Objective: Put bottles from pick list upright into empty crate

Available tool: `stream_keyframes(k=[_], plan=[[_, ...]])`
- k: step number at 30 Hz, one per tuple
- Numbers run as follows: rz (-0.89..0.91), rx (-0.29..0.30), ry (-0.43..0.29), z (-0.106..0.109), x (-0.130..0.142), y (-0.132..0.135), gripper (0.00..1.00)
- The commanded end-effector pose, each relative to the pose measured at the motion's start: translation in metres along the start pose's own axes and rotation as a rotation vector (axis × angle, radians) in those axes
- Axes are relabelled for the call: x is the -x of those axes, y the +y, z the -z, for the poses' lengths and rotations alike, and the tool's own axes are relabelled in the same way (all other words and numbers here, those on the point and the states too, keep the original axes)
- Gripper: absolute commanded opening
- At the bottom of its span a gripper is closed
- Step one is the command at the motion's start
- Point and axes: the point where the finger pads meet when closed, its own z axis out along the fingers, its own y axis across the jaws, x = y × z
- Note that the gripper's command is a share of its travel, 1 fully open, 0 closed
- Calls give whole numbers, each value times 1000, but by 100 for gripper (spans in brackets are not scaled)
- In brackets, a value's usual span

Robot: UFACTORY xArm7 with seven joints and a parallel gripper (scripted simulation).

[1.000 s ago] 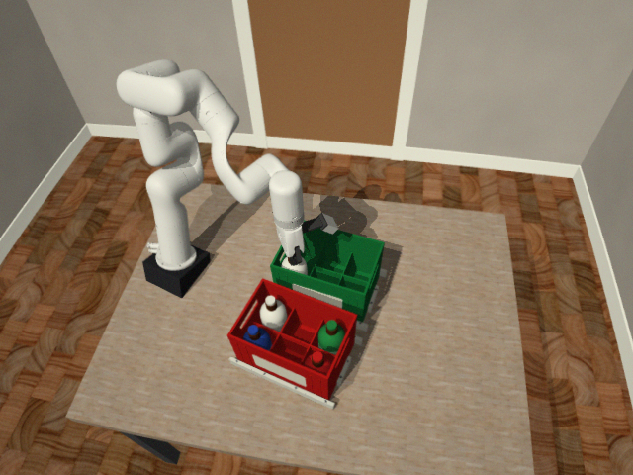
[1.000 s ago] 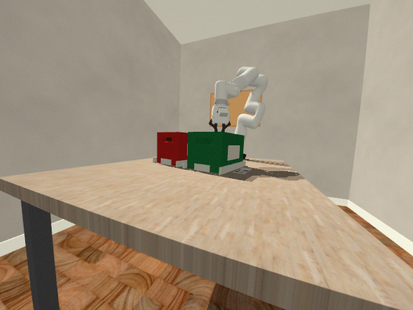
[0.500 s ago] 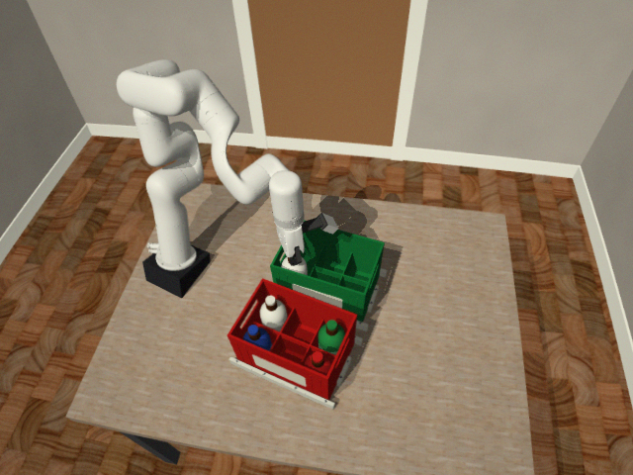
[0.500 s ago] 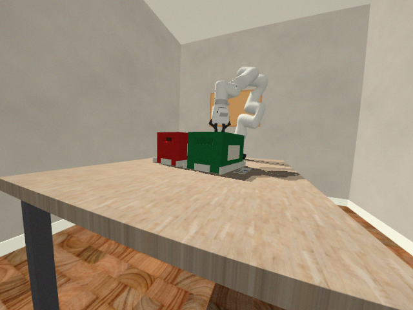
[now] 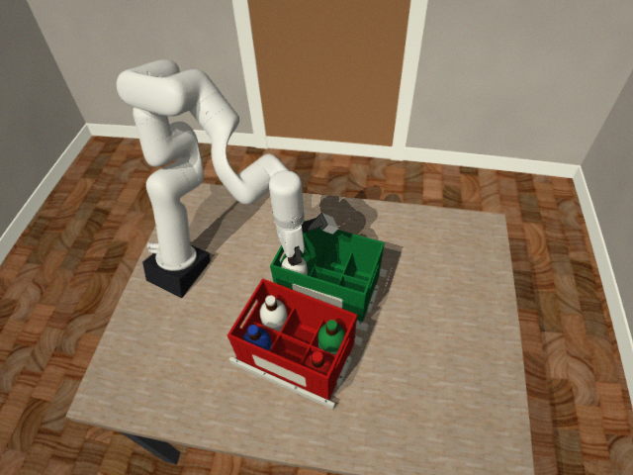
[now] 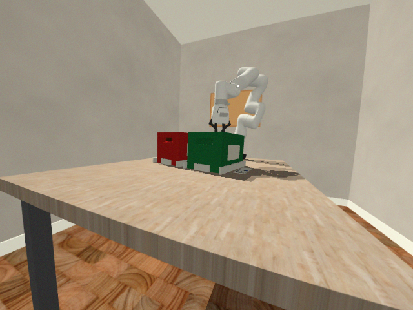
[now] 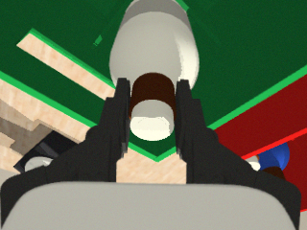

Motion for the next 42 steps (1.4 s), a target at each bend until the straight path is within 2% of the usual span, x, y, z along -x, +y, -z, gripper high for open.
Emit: stream_keyframes(k=[1, 42], plan=[[0, 3, 3, 0, -1, 1, 0], [0, 3, 3, -18, -1, 1, 0]])
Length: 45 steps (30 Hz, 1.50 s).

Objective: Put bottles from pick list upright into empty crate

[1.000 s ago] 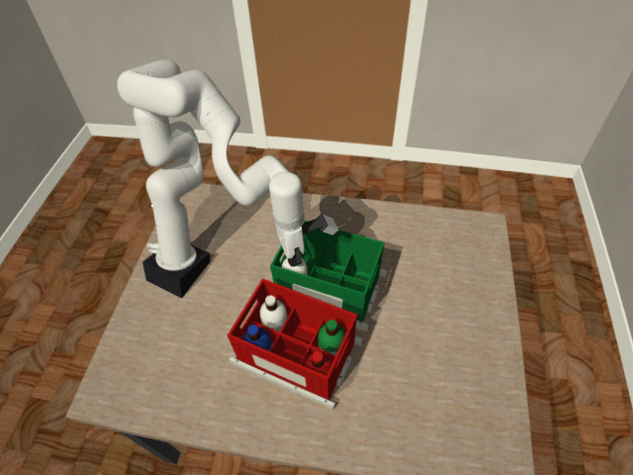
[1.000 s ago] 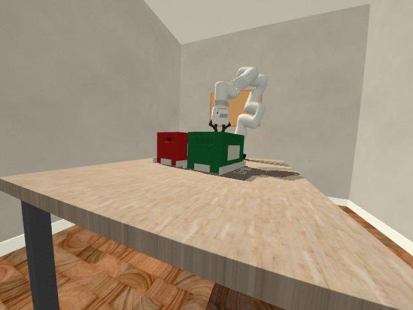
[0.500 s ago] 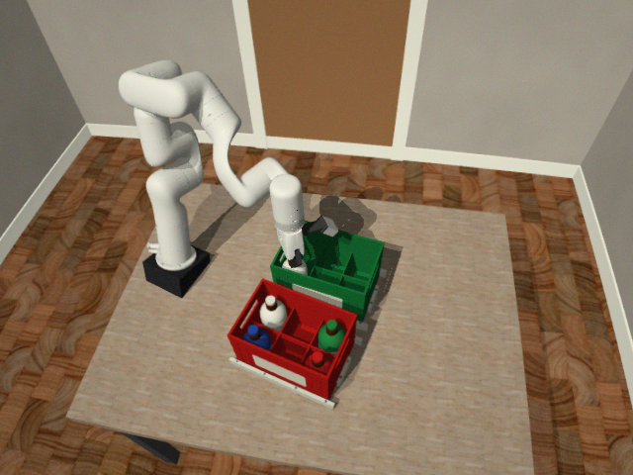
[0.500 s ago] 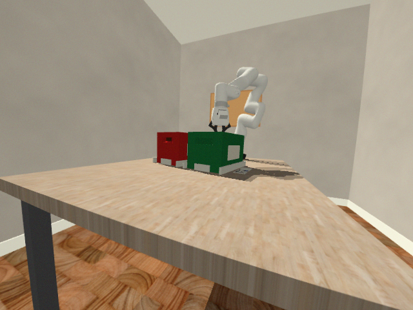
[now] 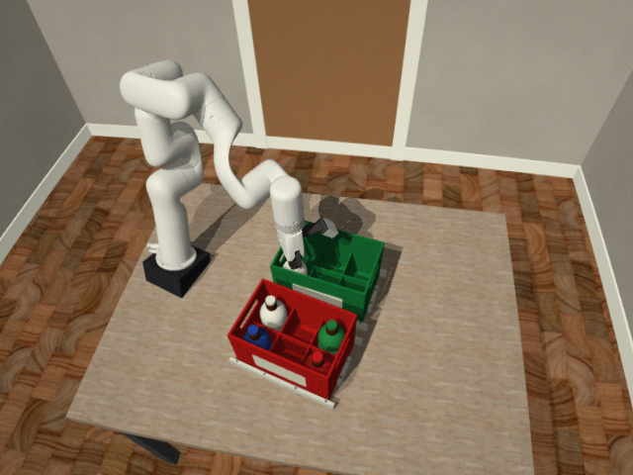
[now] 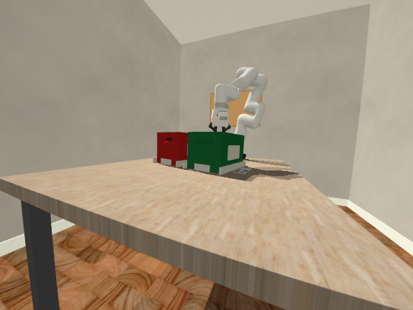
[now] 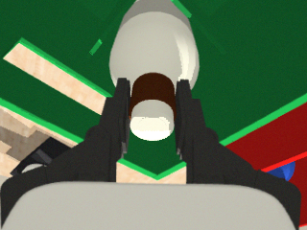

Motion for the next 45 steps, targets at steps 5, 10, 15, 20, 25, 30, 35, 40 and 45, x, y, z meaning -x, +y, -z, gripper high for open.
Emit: stream_keyframes(k=[5, 10, 15, 20, 25, 30, 35, 40, 45], plan=[[0, 3, 3, -3, -1, 1, 0], [0, 3, 3, -5, -1, 1, 0], [0, 3, 3, -7, -1, 1, 0], [0, 3, 3, -9, -1, 1, 0], [0, 3, 3, -10, -1, 1, 0], [0, 3, 3, -10, -1, 1, 0], [0, 3, 3, -10, -1, 1, 0], [0, 4, 3, -9, -1, 1, 0], [0, 4, 3, -9, -1, 1, 0]])
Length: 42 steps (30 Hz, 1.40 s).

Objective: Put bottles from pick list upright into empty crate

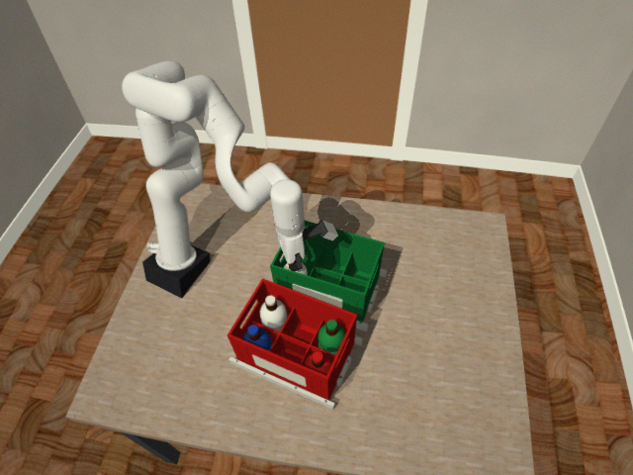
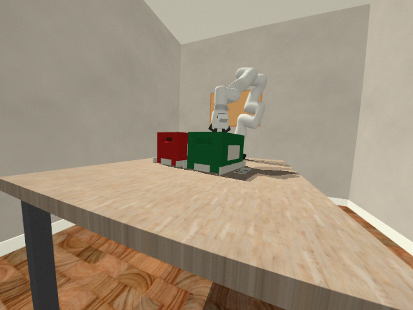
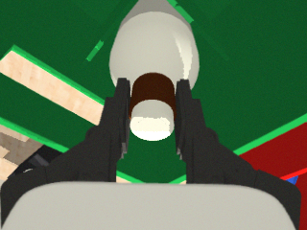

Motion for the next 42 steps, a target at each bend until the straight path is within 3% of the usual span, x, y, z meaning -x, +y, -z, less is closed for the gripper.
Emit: stream_keyframes(k=[1, 24, 25, 42], plan=[[0, 4, 3, 2, -1, 1, 0], [0, 4, 3, 2, -1, 1, 0], [0, 3, 3, -2, -1, 1, 65], [0, 3, 3, -2, -1, 1, 65]])
